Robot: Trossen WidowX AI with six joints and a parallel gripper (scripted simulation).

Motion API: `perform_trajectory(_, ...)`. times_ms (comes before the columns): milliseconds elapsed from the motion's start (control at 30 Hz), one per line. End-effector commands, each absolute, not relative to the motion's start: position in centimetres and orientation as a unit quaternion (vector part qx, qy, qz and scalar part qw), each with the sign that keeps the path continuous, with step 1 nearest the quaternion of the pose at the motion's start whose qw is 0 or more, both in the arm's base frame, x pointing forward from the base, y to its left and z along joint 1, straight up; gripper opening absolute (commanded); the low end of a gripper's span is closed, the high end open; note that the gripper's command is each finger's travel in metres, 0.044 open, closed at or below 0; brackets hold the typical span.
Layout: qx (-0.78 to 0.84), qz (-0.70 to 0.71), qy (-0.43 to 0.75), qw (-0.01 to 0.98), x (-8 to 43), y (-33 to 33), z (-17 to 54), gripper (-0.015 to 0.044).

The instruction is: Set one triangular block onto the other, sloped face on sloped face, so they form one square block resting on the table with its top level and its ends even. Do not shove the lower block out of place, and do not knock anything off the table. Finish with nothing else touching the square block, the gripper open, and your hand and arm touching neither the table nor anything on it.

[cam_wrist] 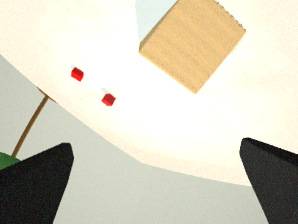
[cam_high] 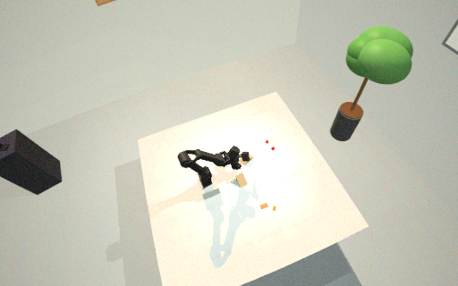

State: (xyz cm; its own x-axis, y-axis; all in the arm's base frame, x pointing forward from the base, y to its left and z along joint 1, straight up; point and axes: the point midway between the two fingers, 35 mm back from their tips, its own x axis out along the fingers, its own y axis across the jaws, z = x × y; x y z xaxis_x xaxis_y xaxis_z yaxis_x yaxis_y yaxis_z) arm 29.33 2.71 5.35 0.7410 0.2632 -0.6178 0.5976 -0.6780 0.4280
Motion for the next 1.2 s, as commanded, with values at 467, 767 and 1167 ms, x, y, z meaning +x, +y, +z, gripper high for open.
perform_trajectory(467, 0.923, -0.369, 0.102, 0.041, 25.9, 2.2, 2.6, 0.0440)
perform_trajectory(767, 0.923, -0.368, 0.102, 0.041, 27.1, 2.4, 2.0, 0.0440)
perform_trajectory(1167, 0.924, -0.367, 0.102, 0.041, 30.1, 3.0, -0.2, 0.0440)
